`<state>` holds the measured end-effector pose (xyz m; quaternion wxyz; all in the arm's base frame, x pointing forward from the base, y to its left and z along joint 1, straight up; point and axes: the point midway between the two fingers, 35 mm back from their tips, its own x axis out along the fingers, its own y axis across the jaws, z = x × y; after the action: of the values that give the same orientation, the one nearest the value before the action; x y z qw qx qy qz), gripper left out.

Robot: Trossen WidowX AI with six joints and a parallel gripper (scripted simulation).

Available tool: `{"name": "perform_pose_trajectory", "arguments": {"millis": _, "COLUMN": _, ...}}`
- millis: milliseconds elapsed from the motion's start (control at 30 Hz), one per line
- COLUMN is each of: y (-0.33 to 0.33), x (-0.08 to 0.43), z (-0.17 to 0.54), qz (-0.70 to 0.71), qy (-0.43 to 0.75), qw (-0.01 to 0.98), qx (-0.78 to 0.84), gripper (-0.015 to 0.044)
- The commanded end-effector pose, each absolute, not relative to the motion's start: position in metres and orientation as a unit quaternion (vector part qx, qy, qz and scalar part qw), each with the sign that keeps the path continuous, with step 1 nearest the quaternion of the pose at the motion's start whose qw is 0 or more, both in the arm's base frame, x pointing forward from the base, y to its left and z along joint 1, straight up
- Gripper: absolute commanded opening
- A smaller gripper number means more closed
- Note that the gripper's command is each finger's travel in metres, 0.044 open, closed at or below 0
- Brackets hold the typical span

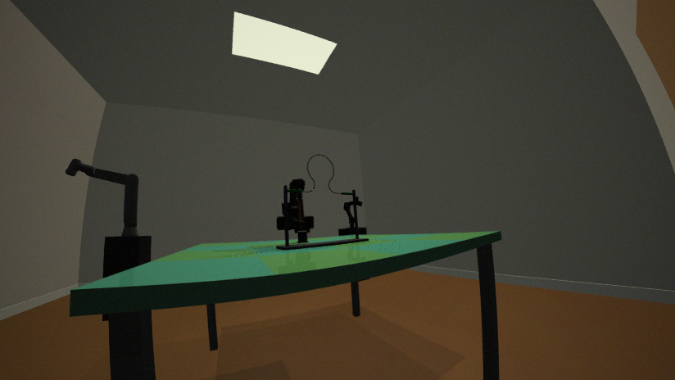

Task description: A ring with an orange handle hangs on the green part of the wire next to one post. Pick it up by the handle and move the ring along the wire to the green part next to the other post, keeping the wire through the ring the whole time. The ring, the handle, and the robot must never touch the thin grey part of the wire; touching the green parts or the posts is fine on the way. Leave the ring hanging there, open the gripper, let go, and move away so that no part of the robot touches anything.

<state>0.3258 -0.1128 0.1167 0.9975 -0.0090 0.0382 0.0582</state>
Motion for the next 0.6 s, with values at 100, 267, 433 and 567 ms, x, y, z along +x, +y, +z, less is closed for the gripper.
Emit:
{"name": "perform_pose_trajectory", "arguments": {"millis": 100, "y": -0.114, "x": 0.326, "z": 0.125, "qz": 0.058, "qy": 0.038, "qw": 0.998, "qx": -0.010, "gripper": -0.0150}}
{"name": "perform_pose_trajectory", "arguments": {"millis": 267, "y": -0.116, "x": 0.326, "z": 0.135, "qz": 0.058, "qy": 0.038, "qw": 0.998, "qx": -0.011, "gripper": -0.0150}}
{"name": "perform_pose_trajectory", "arguments": {"millis": 433, "y": -0.116, "x": 0.326, "z": 0.138, "qz": 0.058, "qy": 0.037, "qw": 0.998, "qx": -0.011, "gripper": -0.0150}}
{"name": "perform_pose_trajectory", "arguments": {"millis": 567, "y": -0.116, "x": 0.326, "z": 0.138, "qz": 0.058, "qy": 0.037, "qw": 0.998, "qx": -0.011, "gripper": -0.0150}}
